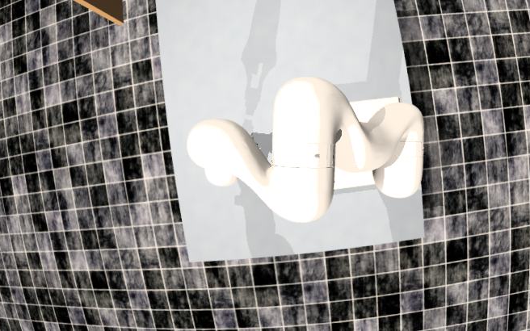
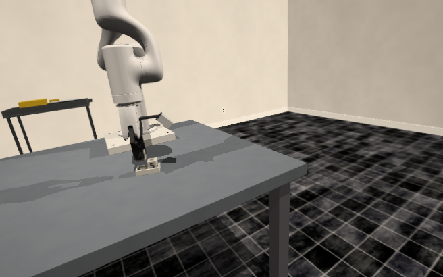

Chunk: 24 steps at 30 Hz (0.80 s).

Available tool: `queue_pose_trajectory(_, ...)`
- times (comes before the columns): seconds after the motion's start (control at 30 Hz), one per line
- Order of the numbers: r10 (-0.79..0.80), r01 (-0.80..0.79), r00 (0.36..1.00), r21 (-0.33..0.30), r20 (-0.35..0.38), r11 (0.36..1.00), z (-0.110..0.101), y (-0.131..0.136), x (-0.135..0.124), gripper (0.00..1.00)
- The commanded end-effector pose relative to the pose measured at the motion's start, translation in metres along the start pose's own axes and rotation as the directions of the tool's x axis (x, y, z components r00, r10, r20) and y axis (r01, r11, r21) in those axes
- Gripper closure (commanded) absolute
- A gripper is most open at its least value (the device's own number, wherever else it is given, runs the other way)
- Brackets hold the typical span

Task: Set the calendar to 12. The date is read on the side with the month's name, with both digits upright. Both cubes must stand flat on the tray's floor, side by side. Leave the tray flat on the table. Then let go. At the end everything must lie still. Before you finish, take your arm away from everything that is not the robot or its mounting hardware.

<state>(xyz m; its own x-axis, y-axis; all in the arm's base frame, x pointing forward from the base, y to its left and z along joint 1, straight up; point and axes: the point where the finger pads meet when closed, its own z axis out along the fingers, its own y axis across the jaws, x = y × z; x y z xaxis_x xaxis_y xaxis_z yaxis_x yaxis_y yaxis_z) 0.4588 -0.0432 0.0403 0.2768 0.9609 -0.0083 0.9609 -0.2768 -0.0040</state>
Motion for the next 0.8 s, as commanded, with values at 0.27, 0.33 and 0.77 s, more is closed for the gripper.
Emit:
queue_pose_trajectory(0.27,0.000,0.000,1.000,-0.002,0.000,1.000,-0.0003,0.0008,0.0002,0.73)
queue_pose_trajectory(0.33,0.000,0.000,1.000,-0.002,0.000,1.000,0.0000,0.0008,0.0002,0.73)
queue_pose_trajectory(0.77,0.000,0.000,1.000,-0.002,0.000,1.000,0.0060,0.0008,0.0002,0.73)
